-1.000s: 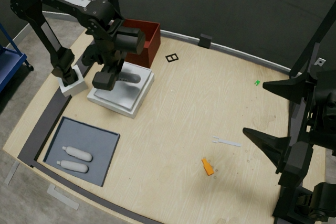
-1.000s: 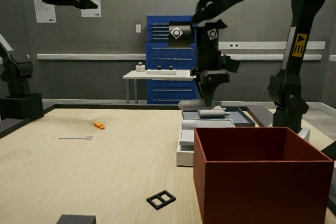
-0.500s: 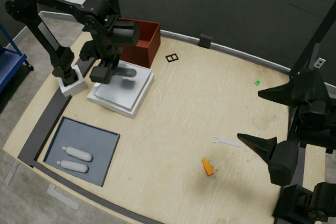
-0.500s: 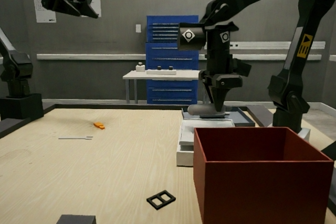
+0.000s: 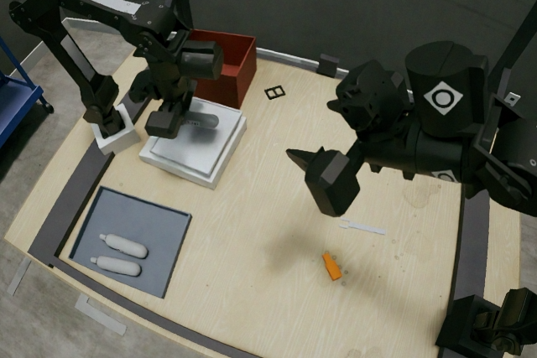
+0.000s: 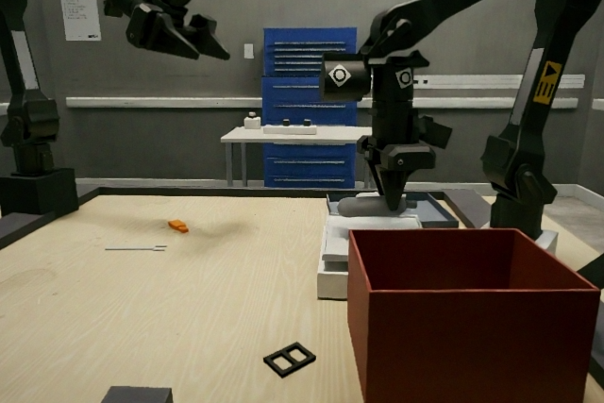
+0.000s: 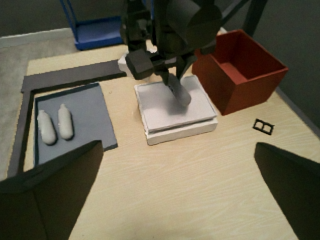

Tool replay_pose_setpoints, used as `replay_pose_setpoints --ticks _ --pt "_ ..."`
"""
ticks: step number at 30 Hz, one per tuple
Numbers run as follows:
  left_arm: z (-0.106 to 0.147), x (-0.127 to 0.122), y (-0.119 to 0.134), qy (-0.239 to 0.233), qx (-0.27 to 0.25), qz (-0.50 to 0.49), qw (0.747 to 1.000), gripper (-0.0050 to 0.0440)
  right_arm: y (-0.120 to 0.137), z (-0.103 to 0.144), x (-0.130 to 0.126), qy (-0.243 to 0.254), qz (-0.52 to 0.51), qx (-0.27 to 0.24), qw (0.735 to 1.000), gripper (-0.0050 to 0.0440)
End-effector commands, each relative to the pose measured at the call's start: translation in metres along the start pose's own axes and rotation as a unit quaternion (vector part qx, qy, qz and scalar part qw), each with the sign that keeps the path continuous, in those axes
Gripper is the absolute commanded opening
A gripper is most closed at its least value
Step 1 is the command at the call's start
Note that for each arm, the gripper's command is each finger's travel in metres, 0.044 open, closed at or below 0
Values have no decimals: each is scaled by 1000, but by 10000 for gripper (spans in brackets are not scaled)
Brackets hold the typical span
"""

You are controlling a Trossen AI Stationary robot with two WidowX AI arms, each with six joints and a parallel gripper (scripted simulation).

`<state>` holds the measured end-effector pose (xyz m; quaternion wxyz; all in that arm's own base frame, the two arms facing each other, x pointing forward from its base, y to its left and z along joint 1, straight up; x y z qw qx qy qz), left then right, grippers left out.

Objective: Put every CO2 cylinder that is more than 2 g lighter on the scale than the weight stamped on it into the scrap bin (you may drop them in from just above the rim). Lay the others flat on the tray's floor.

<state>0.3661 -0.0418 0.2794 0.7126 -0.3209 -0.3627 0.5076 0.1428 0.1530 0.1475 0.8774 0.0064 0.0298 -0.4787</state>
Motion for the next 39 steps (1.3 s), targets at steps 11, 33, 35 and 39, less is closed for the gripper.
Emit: replay_pose_setpoints --ticks 11,33,35,39 --pt "-43 -10 -13 3 -16 -2 1000 440 2 2 -1 1 -1 9 1000 -50" --pt "-40 -10 -11 4 -15 -4 1000 440 5 -20 -1 3 0 14 1000 -50" --pt "-40 -10 -11 4 -15 -4 1000 440 6 -20 -1 3 0 15 1000 -50" --pt "-40 -10 -11 4 -15 -4 1000 440 6 -19 -1 3 0 17 1000 -50"
Point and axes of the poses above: on each arm, the point midway between the two fingers, 35 mm back from their tips, its own z axis back along the fingers, its own x axis across the jaws, y = z × x, the point moved 6 cm from there along z, back along the fingers, and after that the axes turned 13 degrees about -z, right-handed, at the moved point
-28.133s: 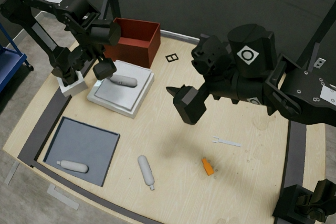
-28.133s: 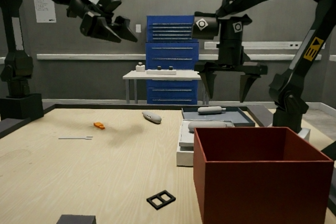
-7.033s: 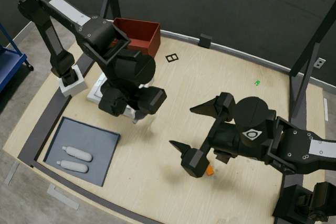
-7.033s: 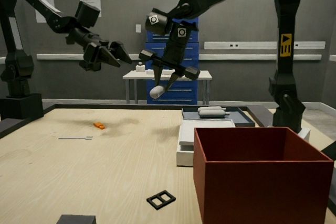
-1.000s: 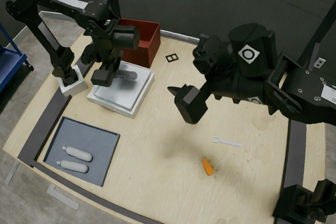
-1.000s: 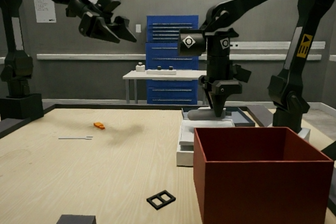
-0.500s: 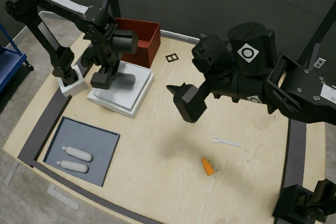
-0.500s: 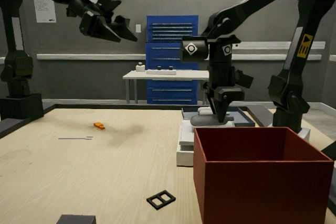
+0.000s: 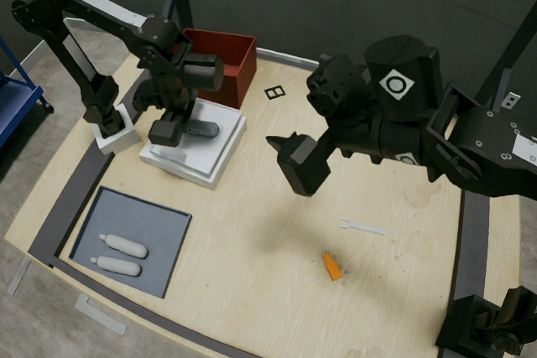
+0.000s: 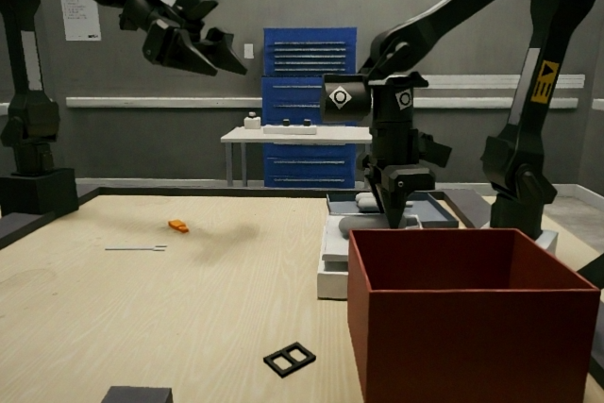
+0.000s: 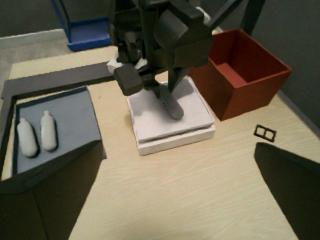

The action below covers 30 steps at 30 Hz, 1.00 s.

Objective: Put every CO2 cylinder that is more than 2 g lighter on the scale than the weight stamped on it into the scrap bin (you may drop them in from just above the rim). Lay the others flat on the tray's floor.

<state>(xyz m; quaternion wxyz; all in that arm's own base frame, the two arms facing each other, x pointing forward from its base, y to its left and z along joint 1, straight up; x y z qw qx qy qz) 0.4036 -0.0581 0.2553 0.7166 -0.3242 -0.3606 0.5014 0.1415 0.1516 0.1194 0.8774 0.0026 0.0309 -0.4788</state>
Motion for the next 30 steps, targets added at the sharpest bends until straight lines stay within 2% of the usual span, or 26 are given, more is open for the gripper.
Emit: replay_pose_setpoints --ticks 1,7,8,15,21,25,30 --pt "5 2 -7 -3 -12 1 1000 440 7 9 -3 4 0 21 1000 -50" --pt "5 2 -7 -3 -12 1 1000 440 7 9 -3 4 0 21 1000 -50" --pt "5 2 -7 -3 -12 1 1000 440 7 9 -3 4 0 21 1000 24" --pt "5 2 -7 -3 -12 1 1000 440 5 7 -2 3 -1 16 1000 189" --pt "5 2 -7 -3 -12 1 1000 440 5 7 -2 3 -1 16 1000 189" --pt "5 2 -7 -3 -12 1 1000 440 5 22 -2 5 -1 25 1000 285" --pt "5 2 -7 -3 -12 1 1000 440 3 60 -1 5 0 25 1000 405"
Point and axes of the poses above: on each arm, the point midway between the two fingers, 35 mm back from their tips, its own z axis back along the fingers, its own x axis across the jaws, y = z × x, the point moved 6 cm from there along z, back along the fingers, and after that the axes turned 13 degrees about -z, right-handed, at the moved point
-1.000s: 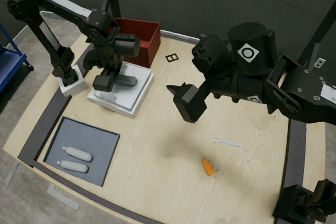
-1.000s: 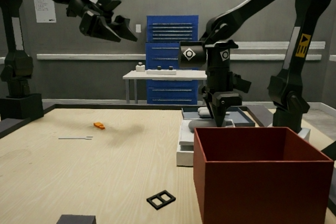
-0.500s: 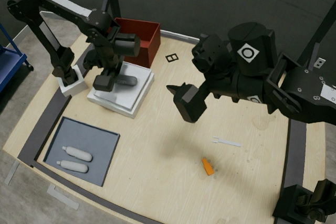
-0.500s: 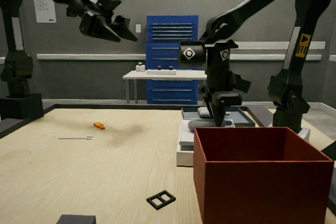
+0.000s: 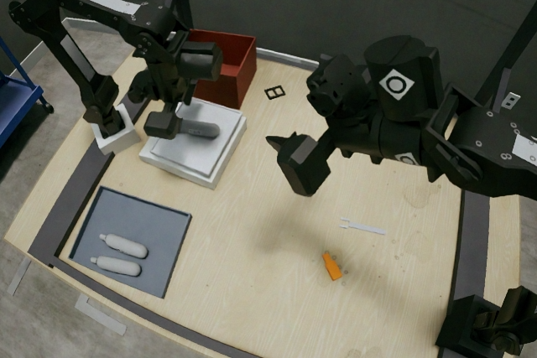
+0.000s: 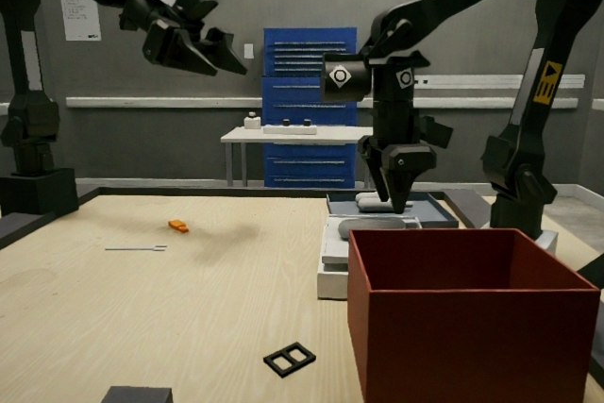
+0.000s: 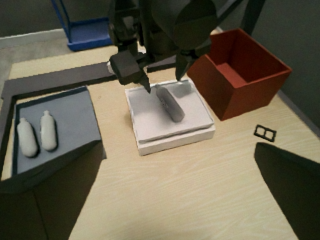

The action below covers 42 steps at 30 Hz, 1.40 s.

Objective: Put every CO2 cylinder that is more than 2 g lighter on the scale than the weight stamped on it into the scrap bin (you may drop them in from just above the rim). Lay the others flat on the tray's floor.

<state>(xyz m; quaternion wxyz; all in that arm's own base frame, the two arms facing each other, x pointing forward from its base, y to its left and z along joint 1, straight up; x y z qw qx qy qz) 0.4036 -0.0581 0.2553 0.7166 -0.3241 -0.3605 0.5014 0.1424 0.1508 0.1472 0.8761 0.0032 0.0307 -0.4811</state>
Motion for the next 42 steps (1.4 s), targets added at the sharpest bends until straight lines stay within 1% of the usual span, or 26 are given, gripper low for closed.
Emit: replay_pose_setpoints --ticks 1,2,8,10,12,18,23,25,29,34,40,42 --pt "5 2 -8 -3 -12 1 1000 440 3 37 0 5 3 24 1000 429" --pt "5 2 -8 -3 -12 1 1000 440 3 42 0 5 3 24 1000 440" --pt "5 2 -8 -3 -12 1 1000 440 0 39 1 3 22 21 1000 440" --pt "5 2 -8 -3 -12 1 1000 440 -3 40 1 3 55 26 998 440" --pt "5 2 -8 -3 -12 1 1000 440 -9 38 2 2 109 28 994 440" --pt "5 2 -8 -3 -12 1 1000 440 -21 41 5 -3 260 46 965 440" --pt "5 2 -8 -3 -12 1 1000 440 -29 42 7 -11 366 60 928 440" --pt "5 2 -8 -3 -12 1 1000 440 -29 42 7 -11 366 60 928 440" --pt "5 2 -8 -3 -12 1 1000 440 -37 42 9 -21 469 72 880 440" --pt "5 2 -8 -3 -12 1 1000 440 -45 42 10 -35 565 81 821 440" --pt "5 2 -8 -3 -12 1 1000 440 -55 41 13 -54 670 90 735 440" --pt "5 2 -8 -3 -12 1 1000 440 -55 41 13 -54 670 90 735 440"
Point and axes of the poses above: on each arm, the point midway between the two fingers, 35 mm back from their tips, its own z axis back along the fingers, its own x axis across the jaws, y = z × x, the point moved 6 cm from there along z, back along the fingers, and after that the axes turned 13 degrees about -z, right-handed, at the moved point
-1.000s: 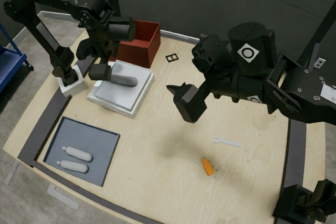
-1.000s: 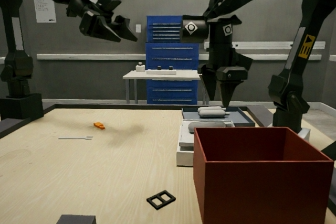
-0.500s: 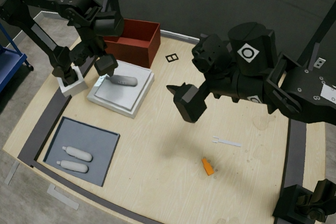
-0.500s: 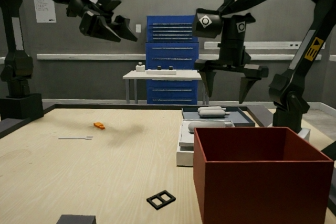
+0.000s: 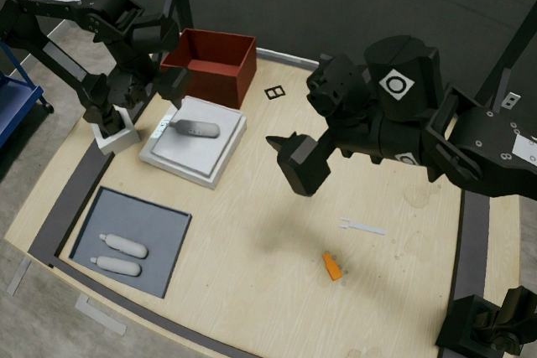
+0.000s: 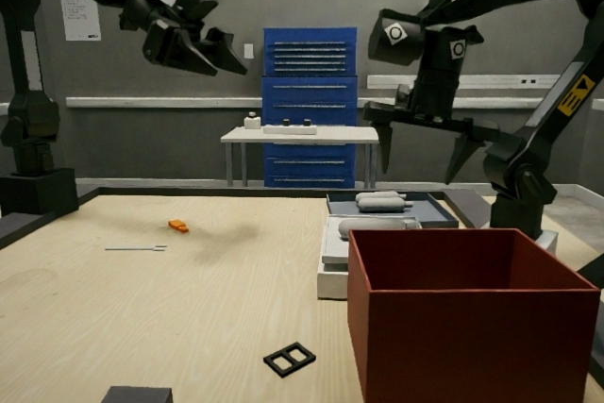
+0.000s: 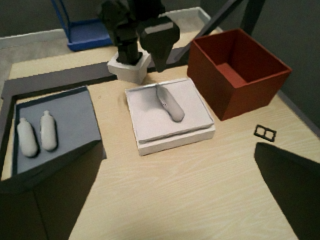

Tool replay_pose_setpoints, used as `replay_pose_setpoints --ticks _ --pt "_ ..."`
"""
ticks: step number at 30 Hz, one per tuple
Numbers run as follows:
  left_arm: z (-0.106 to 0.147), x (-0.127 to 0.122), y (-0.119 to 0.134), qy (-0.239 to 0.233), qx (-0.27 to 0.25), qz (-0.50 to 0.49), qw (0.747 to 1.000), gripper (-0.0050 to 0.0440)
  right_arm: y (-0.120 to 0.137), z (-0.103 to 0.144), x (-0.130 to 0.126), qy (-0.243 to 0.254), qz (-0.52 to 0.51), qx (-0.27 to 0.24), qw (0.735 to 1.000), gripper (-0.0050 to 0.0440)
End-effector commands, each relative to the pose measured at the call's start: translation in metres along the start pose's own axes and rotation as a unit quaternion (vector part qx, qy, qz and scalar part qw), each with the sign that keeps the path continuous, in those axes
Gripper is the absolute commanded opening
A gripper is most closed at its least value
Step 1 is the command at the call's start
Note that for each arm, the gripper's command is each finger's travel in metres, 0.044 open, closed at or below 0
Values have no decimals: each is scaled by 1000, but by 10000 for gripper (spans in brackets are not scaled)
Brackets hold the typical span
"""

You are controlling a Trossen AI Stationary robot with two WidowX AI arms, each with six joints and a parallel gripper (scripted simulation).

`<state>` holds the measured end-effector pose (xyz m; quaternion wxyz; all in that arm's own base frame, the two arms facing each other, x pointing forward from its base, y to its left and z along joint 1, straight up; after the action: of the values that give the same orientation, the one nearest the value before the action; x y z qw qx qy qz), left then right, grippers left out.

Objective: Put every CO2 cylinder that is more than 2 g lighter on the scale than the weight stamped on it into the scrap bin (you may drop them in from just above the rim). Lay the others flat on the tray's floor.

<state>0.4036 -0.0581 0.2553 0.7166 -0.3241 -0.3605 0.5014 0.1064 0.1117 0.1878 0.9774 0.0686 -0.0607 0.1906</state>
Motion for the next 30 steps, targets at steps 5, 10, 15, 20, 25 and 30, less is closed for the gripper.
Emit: replay_pose_setpoints --ticks 5,10,15,20,25,30 --pt "5 2 -8 -3 -12 1 1000 440 -5 2 -11 -26 177 11 984 440" --pt "5 2 -8 -3 -12 1 1000 440 -8 2 -18 -41 286 9 957 440" --pt "5 2 -8 -3 -12 1 1000 440 -10 2 -24 -55 393 5 918 440" --pt "5 2 -8 -3 -12 1 1000 440 -12 0 -31 -62 471 0 880 440" --pt "5 2 -8 -3 -12 1 1000 440 -15 -3 -43 -70 586 -7 807 440" --pt "5 2 -8 -3 -12 1 1000 440 -18 -7 -53 -75 681 -15 728 440"
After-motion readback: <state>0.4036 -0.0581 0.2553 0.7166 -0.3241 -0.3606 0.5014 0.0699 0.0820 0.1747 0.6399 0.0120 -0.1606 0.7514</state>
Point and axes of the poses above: on each arm, the point midway between the two fingers, 35 mm back from their tips, its own z axis back along the fingers, its own x axis across the jaws, y = z × x, the point moved 6 cm from there along z, back along the fingers, and after that the axes turned 13 degrees about -z, right-handed, at the moved point
